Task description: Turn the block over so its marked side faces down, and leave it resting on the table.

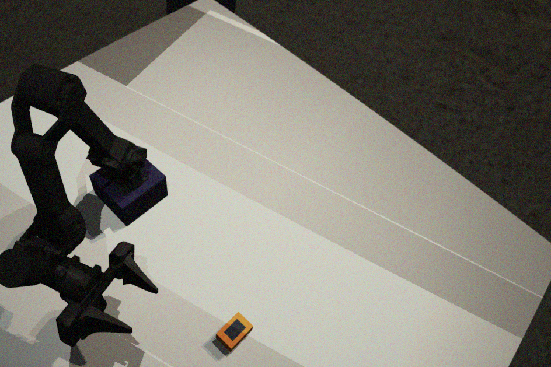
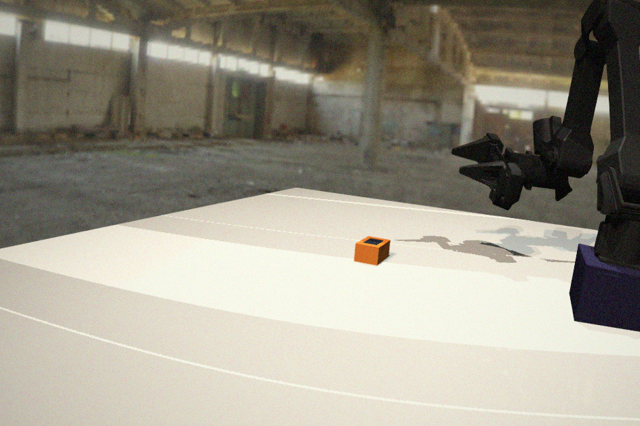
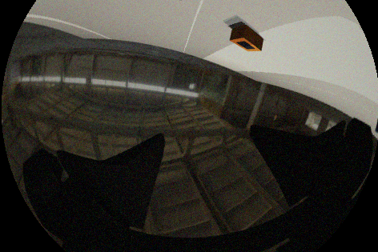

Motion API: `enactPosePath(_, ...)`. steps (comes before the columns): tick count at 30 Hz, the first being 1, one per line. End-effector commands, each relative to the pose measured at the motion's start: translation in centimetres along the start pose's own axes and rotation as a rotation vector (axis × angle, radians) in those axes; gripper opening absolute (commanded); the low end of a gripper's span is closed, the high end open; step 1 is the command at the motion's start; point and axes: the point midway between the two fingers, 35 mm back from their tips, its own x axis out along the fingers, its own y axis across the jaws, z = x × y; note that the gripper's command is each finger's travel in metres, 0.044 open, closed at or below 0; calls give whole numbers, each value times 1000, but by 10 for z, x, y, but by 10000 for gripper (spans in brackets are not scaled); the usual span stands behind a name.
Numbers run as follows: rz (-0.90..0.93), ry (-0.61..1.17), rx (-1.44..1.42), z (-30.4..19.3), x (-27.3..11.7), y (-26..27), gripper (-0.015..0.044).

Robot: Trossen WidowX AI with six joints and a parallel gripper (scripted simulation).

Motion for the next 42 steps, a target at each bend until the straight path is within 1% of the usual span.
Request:
enactPosePath(1, 1, -6, -9, 1, 2, 1, 426)
enactPosePath(2, 2, -23, -37, 5, 7, 5, 440)
enactPosePath(5, -23, -138, -203, 26, 39, 23, 440)
enactPosePath(8, -112, -271, -395, 46, 74, 30, 440)
enactPosePath(11, -262, -386, -598, 61, 105, 26, 440)
enactPosePath(13, -342, -424, -687, 64, 117, 22, 440)
enactPosePath(17, -534, -481, -877, 69, 139, 9, 440)
enactPosePath(21, -763, -502, -1075, 69, 156, -7, 440)
enactPosePath(25, -1015, -481, -1269, 64, 167, -25, 440)
enactPosePath(30, -1336, -394, -1485, 52, 173, -47, 440)
enactPosePath(34, -1585, -283, -1630, 39, 174, -60, 440)
enactPosePath(39, -1877, -104, -1772, 20, 173, -74, 440)
enactPosePath(40, -1927, -67, -1793, 16, 172, -76, 440)
enactPosePath(42, -1941, -57, -1799, 15, 172, -76, 440)
